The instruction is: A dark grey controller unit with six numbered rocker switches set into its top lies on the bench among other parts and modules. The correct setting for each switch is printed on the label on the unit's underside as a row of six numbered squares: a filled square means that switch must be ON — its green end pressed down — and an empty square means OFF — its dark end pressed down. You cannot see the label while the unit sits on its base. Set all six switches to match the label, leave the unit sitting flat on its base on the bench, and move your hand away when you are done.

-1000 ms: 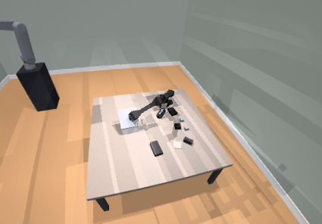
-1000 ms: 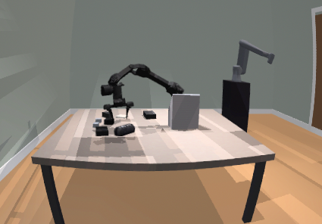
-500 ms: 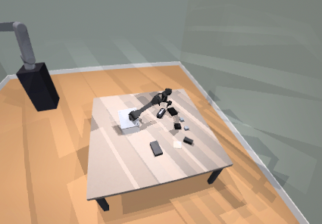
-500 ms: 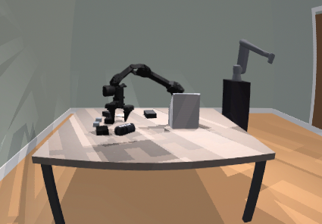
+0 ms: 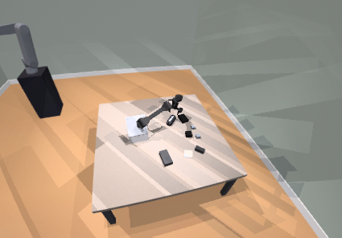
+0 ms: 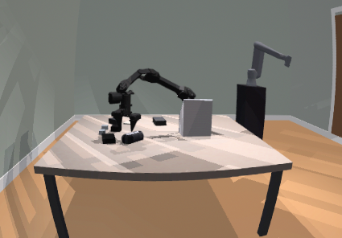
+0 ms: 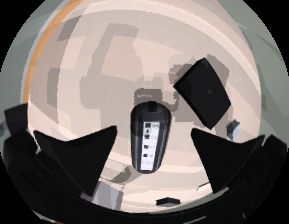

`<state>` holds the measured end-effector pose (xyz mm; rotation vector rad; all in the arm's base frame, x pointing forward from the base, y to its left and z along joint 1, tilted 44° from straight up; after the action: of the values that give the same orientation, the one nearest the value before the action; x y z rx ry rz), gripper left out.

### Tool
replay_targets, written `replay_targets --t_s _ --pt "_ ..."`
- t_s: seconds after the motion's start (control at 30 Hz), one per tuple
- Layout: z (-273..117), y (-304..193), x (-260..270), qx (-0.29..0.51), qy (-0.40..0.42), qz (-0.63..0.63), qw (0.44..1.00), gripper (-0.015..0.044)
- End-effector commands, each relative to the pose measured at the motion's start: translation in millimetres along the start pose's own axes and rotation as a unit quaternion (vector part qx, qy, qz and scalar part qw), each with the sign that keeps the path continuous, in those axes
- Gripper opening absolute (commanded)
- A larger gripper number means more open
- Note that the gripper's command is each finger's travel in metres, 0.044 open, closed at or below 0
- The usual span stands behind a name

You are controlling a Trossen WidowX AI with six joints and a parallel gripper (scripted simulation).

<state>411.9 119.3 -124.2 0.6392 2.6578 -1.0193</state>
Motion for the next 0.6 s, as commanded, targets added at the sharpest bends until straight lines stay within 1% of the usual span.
replay_targets --t_s 0.0,0.57 --pt "10.3 0.5 2.5 0.005 0.001 -0.001 1.000 0.0440" --pt "38.5 0.6 2.5 0.008 0.001 0.008 1.000 0.0440"
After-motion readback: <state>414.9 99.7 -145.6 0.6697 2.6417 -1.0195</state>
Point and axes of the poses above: the point midway between the two fingers, 35 mm back from their tips, its own z axis out along the fingers, its own x axis across the jaws, y = z × x, the point moved 4 cm from there along -z, back along the fingers, and after that the axes turned 14 degrees about -z, right-handed, at the moved point
